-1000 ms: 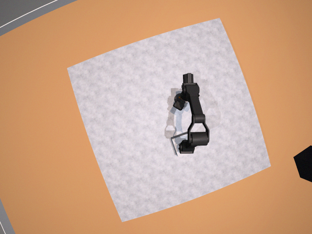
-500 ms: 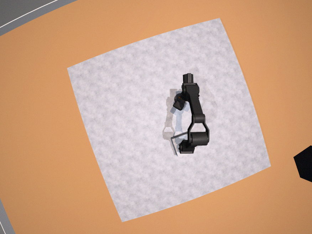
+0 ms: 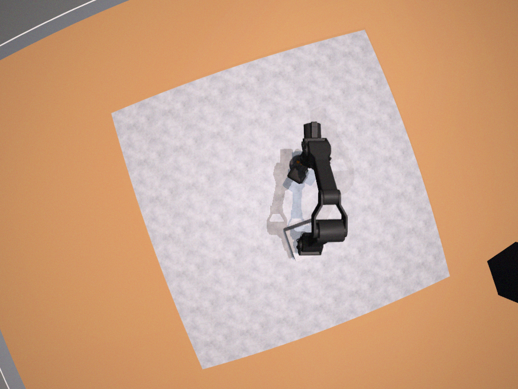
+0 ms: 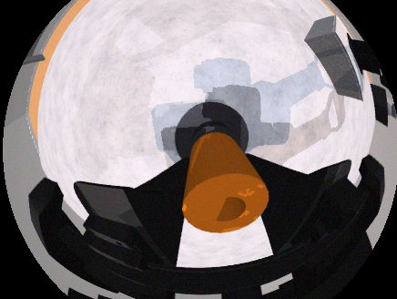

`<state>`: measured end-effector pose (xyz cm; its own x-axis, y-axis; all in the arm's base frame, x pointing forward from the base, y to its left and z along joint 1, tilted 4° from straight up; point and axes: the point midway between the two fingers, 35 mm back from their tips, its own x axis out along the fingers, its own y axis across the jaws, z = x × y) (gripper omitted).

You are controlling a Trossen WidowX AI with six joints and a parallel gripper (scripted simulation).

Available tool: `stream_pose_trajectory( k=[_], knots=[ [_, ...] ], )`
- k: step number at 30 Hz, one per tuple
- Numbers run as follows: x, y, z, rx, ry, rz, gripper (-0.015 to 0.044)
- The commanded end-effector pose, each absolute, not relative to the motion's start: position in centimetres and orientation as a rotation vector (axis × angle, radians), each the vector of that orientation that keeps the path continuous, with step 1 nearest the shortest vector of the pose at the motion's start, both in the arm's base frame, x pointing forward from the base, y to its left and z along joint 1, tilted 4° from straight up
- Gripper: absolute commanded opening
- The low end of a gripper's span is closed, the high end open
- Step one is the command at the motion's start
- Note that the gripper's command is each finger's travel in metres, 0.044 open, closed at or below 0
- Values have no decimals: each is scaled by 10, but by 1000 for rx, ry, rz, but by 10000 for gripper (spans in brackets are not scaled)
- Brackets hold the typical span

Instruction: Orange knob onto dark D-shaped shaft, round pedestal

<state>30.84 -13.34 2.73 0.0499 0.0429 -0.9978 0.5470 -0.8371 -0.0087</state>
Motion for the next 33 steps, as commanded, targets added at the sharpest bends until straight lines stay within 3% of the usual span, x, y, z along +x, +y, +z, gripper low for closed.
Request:
stream_pose_trajectory(
  k=[1,33],
  knots=[
    [309,-133,26,1966,589,-1846,0],
    [310,-134,33,2007,535,-1887,0]
  ],
)
